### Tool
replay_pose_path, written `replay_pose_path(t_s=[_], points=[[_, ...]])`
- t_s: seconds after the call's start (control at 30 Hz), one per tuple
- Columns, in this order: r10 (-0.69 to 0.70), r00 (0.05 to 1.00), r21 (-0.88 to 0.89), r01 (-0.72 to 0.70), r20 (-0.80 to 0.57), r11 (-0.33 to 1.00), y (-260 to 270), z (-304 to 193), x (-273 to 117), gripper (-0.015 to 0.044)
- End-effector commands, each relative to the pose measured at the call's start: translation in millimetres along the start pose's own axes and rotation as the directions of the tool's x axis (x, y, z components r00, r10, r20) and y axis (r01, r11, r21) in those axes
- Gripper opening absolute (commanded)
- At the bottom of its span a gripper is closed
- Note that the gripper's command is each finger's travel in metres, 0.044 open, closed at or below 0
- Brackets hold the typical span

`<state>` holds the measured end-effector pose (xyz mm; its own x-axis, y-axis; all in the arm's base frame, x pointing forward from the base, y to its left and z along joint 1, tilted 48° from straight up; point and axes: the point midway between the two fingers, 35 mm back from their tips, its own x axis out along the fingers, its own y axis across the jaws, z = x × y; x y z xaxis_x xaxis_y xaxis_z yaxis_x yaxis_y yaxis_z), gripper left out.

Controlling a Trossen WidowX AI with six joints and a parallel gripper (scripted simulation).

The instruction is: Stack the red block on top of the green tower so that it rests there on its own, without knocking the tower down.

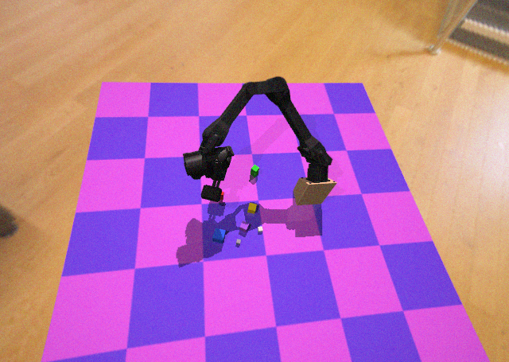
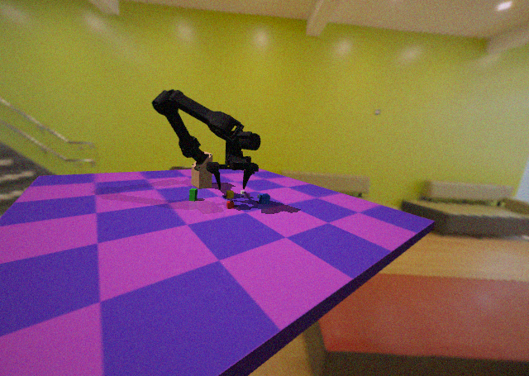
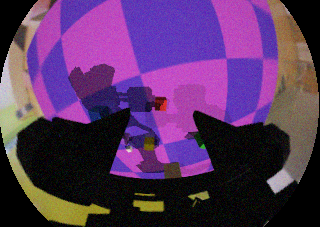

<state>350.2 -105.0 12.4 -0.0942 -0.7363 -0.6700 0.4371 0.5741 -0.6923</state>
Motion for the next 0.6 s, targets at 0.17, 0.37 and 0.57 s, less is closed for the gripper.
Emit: replay_pose_path(t_s=[0.17,0.37,0.57], points=[[-0.008,1.0,0.003,0.008,-0.025,1.0,-0.5,-11.7,1.9,0.044],[-0.009,1.0,0.002,0.009,-0.025,1.0,-0.8,-12.5,34.3,0.044],[-0.01,1.0,0.002,0.01,-0.025,1.0,-0.7,-14.4,40.6,0.044]])
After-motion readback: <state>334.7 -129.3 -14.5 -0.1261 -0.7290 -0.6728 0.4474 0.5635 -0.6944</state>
